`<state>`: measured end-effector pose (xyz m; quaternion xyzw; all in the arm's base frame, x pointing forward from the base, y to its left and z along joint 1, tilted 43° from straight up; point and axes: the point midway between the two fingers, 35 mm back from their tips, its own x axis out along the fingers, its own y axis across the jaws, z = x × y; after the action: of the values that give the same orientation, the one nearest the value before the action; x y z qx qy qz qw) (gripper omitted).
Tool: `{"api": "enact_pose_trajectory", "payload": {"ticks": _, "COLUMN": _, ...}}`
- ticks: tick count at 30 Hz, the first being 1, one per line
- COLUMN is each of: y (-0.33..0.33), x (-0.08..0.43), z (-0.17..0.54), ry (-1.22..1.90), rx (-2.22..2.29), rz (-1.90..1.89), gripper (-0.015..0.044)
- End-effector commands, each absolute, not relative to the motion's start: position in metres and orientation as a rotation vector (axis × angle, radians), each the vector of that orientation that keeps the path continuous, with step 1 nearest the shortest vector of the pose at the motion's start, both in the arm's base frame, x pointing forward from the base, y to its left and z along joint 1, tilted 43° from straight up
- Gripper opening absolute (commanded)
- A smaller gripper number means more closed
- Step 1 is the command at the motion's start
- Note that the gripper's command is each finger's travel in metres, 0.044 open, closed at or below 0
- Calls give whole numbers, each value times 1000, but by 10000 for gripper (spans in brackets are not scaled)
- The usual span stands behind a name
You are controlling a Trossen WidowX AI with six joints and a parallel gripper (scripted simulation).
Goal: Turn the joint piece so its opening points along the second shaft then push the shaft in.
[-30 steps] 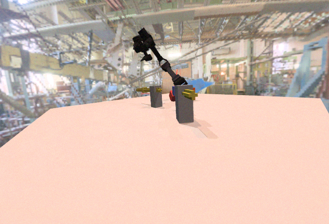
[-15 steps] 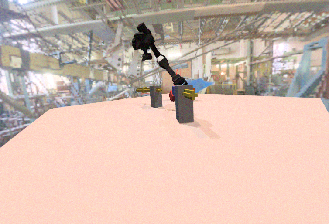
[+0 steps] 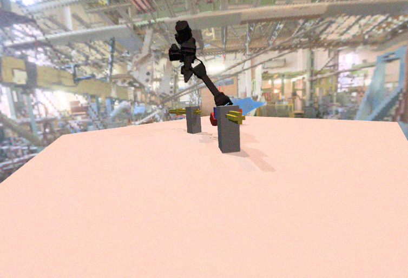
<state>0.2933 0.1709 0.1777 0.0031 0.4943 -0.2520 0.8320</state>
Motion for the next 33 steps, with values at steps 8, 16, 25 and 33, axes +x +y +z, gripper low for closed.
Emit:
{"api": "enact_pose_trajectory", "payload": {"ticks": 8, "y": 185, "x": 278, "z": 91, "ry": 1270, "rx": -312, "rz": -557, "gripper": 440}}
{"api": "enact_pose_trajectory", "payload": {"ticks": 16, "y": 185, "x": 259, "z": 33, "ry": 1418, "rx": -539, "rz": -576, "gripper": 440}}
{"api": "enact_pose_trajectory", "payload": {"ticks": 25, "y": 184, "x": 257, "z": 28, "ry": 1452, "rx": -599, "rz": -521, "gripper": 440}}
{"api": "enact_pose_trajectory", "payload": {"ticks": 33, "y": 181, "x": 257, "z": 26, "ry": 1507, "rx": -733, "rz": -337, "gripper": 440}}
